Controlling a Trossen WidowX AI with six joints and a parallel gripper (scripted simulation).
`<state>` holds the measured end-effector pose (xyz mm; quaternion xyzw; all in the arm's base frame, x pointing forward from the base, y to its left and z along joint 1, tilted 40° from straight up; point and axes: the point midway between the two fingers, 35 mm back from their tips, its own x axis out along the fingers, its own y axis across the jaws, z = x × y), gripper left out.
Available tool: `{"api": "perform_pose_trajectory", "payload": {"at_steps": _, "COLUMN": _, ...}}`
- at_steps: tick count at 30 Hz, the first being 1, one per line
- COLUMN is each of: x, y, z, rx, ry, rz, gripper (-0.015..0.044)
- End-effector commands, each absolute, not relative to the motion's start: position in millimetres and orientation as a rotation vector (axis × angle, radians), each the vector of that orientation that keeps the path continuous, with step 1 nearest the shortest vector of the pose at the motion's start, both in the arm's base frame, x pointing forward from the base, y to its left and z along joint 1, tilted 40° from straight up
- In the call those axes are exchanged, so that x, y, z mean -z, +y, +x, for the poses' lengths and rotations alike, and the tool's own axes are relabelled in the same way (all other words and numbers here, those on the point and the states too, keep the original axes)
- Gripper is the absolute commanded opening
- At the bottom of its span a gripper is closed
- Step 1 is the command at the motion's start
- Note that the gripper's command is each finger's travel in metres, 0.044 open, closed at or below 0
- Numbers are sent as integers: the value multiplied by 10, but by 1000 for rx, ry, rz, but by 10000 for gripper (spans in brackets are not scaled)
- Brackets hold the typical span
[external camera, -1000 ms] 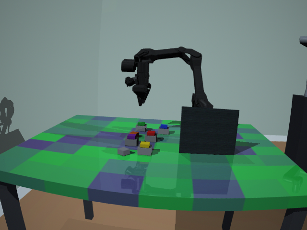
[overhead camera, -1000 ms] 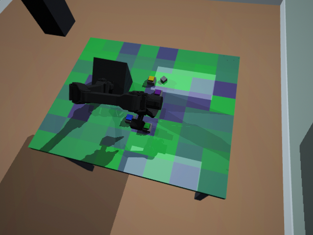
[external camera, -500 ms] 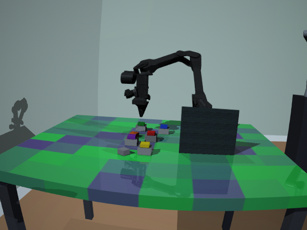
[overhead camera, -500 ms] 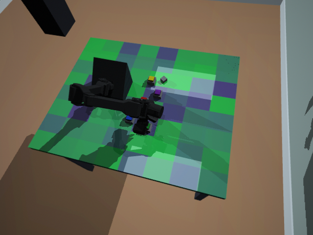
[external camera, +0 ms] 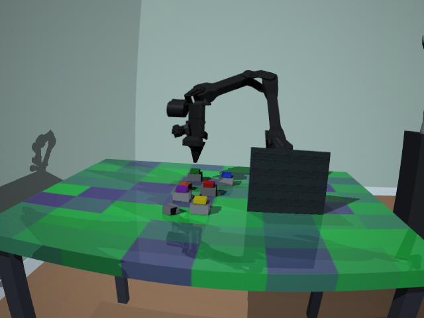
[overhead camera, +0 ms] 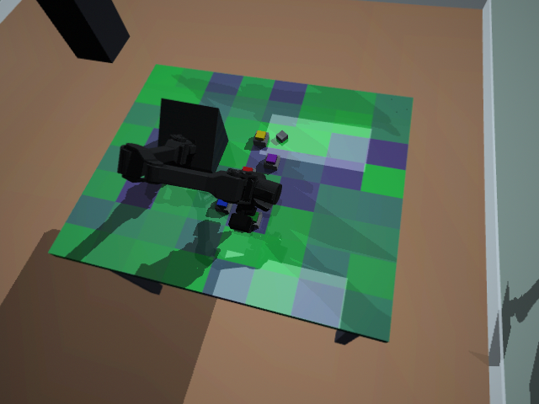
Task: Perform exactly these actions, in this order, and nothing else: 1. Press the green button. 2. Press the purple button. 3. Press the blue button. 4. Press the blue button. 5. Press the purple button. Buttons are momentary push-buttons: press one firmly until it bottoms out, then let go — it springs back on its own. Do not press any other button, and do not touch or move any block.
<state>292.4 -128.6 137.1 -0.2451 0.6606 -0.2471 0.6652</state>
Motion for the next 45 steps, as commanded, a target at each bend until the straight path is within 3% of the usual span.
{"api": "perform_pose_trajectory", "payload": {"at_steps": 1, "x": -1318, "y": -1317, "z": 2923, "rx": 552, "ry": 1495, "rz": -552, "gripper": 20}}
{"api": "perform_pose_trajectory", "payload": {"at_steps": 37, "x": -1114, "y": -1495, "z": 2920, "rx": 553, "ry": 1494, "rz": -553, "gripper": 20}}
{"api": "perform_pose_trajectory", "payload": {"at_steps": 45, "x": -1375, "y": -1269, "z": 2919, "rx": 552, "ry": 1495, "rz": -552, "gripper": 20}}
